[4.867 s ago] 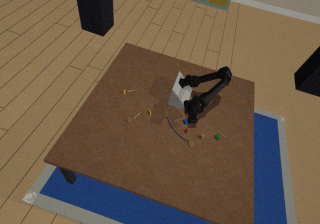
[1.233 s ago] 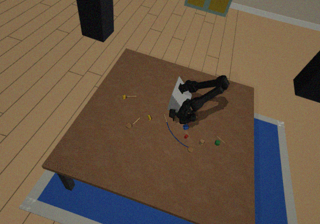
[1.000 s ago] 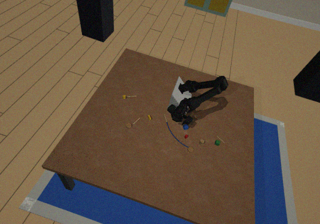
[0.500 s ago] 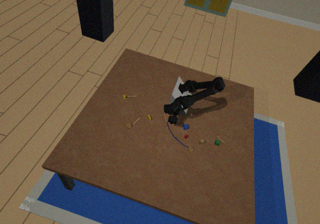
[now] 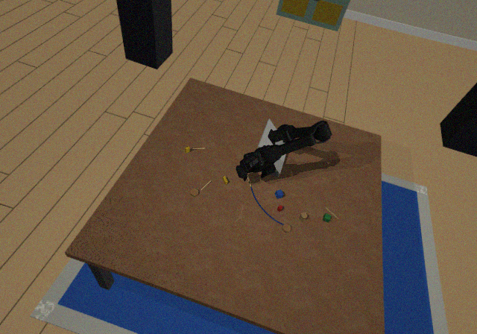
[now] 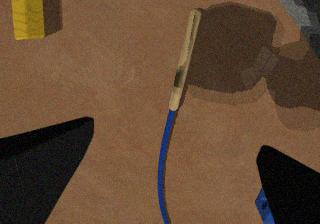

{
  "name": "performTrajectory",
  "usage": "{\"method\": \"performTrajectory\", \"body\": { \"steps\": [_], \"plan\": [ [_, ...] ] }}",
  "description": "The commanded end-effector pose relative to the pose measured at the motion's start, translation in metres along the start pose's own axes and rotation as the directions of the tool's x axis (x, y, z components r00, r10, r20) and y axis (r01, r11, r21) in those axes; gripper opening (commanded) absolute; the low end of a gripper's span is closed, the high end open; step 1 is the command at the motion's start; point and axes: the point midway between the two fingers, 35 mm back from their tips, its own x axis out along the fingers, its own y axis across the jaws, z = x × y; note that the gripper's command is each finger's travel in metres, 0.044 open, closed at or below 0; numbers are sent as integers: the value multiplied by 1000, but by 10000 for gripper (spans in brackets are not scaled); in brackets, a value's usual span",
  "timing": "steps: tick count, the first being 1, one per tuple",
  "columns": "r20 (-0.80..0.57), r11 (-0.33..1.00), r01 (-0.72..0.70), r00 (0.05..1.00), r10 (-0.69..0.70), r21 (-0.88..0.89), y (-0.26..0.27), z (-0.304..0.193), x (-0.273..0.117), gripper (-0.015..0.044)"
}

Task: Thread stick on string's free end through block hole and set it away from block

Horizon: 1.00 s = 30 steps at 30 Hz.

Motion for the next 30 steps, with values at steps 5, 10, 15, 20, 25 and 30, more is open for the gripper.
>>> {"method": "performTrajectory", "body": {
  "steps": [5, 10, 15, 20, 25, 30],
  "plan": [
    [5, 999, 3, 1000, -3, 53, 2, 2, 2, 388],
    [5, 999, 3, 1000, -3, 53, 2, 2, 2, 256],
    [5, 999, 3, 1000, -3, 53, 2, 2, 2, 125],
    [5, 999, 3, 1000, -3, 53, 2, 2, 2, 124],
    [5, 999, 3, 1000, -3, 53, 2, 2, 4, 124],
    [6, 999, 2, 1000, -2, 53, 3, 2, 11, 124]
  ]
}}
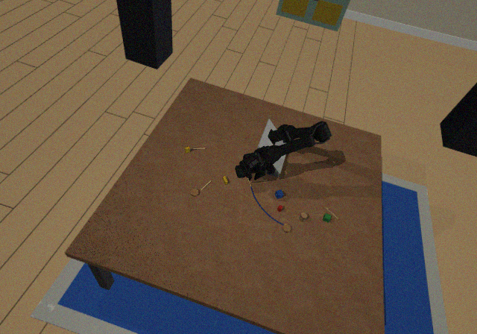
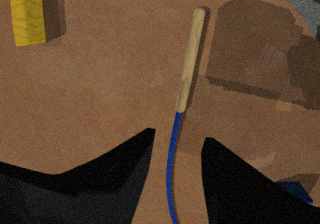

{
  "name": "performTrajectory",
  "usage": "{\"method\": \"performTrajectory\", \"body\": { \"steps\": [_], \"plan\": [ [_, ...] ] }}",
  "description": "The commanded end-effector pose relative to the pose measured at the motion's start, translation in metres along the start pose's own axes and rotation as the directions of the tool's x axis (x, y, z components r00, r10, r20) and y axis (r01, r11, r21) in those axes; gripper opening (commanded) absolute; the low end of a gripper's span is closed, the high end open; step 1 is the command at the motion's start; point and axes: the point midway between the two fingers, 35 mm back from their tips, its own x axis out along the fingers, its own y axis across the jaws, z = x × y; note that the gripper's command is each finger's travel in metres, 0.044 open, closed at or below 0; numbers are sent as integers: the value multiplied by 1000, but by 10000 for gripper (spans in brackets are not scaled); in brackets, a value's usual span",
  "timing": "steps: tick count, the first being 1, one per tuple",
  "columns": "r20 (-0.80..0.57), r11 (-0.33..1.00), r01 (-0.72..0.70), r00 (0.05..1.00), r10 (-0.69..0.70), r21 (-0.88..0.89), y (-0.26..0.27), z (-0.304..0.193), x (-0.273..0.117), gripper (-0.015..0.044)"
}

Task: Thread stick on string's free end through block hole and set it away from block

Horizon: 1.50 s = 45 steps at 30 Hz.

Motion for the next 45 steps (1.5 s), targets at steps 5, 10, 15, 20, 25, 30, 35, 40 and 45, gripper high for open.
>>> {"method": "performTrajectory", "body": {
  "steps": [5, 10, 15, 20, 25, 30, 35, 40, 45],
  "plan": [
    [7, 1000, 9, 1000, -9, 10, -1, 2, 15, 124],
    [7, 1000, 9, 1000, -9, 10, -1, 2, 23, 124],
    [7, 1000, 9, 1000, -9, 10, -1, 2, 31, 124],
    [7, 1000, 10, 1000, -10, 10, -1, 2, 40, 124],
    [6, 1000, 11, 1000, -11, 10, -2, 2, 48, 124],
    [6, 1000, 13, 1000, -13, 10, -3, 3, 56, 124],
    [5, 1000, 13, 1000, -13, 10, -4, 3, 58, 124],
    [5, 1000, 13, 1000, -13, 10, -4, 3, 58, 124],
    [5, 1000, 13, 1000, -13, 10, -4, 3, 58, 124]
  ]
}}
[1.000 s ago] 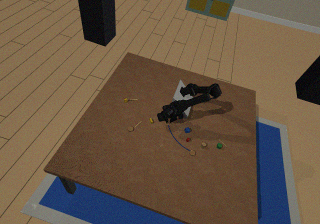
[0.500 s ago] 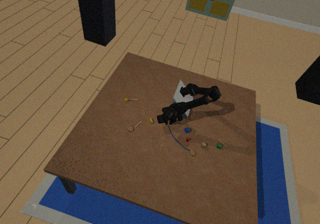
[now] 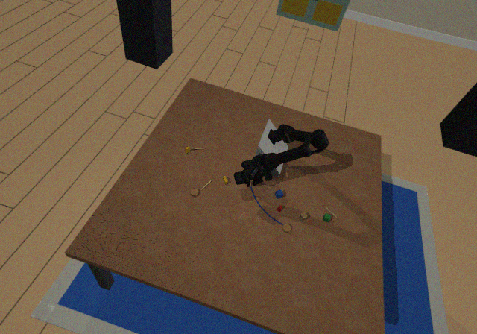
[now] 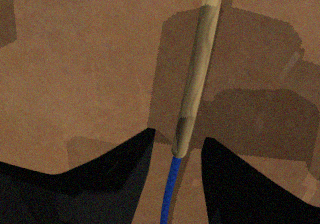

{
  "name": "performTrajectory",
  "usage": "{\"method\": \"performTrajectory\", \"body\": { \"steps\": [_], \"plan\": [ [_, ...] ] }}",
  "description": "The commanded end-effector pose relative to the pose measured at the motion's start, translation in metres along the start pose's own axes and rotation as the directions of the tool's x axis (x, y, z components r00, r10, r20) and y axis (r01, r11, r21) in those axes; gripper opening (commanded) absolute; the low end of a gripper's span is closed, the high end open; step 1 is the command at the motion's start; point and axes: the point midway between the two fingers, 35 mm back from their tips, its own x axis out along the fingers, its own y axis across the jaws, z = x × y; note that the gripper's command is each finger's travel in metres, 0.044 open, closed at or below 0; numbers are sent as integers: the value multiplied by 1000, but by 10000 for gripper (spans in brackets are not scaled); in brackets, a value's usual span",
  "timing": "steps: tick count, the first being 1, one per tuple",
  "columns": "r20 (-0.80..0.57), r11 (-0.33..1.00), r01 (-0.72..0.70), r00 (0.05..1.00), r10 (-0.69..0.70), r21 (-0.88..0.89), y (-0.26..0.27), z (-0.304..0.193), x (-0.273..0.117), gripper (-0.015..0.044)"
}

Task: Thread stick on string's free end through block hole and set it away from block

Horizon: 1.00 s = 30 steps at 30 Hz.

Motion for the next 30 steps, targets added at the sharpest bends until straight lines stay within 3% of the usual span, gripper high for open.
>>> {"method": "performTrajectory", "body": {
  "steps": [1, 6, 30],
  "plan": [
    [0, 1000, 6, 1000, -6, 8, -1, 1, 1, 124],
    [0, 1000, 0, 1000, 0, 0, 0, 0, 0, 0],
    [2, 1000, -3, 1000, 3, 0, 2, -1, -19, 0]
  ]
}}
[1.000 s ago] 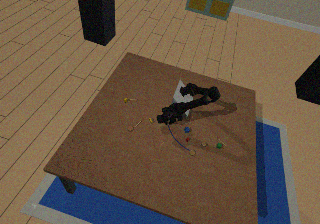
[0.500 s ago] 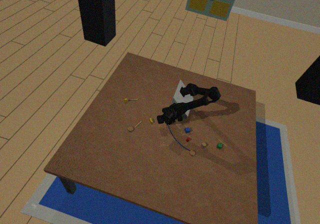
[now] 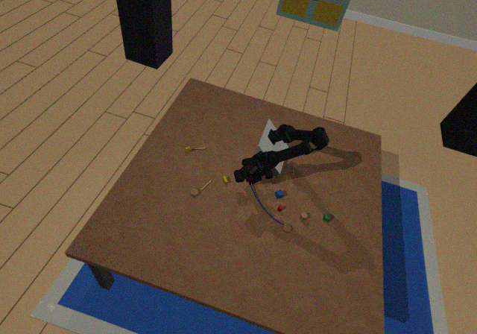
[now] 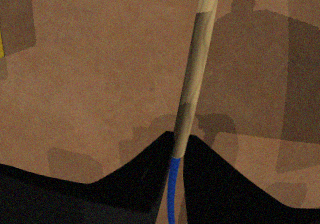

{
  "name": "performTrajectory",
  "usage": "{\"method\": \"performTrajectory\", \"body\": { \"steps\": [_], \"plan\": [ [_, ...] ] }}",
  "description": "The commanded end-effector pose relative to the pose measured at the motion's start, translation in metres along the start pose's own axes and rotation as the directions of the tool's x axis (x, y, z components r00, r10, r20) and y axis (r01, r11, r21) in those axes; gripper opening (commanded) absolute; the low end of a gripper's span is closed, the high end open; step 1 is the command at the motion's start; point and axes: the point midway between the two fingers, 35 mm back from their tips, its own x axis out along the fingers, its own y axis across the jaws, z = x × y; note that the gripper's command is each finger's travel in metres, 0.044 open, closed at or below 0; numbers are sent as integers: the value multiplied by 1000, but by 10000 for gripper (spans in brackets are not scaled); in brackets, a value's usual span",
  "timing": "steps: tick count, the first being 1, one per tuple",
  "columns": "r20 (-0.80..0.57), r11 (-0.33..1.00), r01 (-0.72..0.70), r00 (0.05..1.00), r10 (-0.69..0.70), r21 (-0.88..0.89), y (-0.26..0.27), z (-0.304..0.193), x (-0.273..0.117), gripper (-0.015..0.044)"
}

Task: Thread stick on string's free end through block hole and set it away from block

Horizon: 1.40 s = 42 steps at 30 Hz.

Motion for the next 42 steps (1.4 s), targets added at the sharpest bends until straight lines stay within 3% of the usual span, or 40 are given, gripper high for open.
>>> {"method": "performTrajectory", "body": {
  "steps": [1, 31, 42],
  "plan": [
    [-2, 1000, -10, 1000, 10, -13, 1, -3, -7, 0],
    [-2, 1000, -9, 1000, 9, -13, 0, -2, -46, 0],
    [-4, 1000, -1, 1000, 1, -27, 0, -1, -42, 0]
  ]
}}
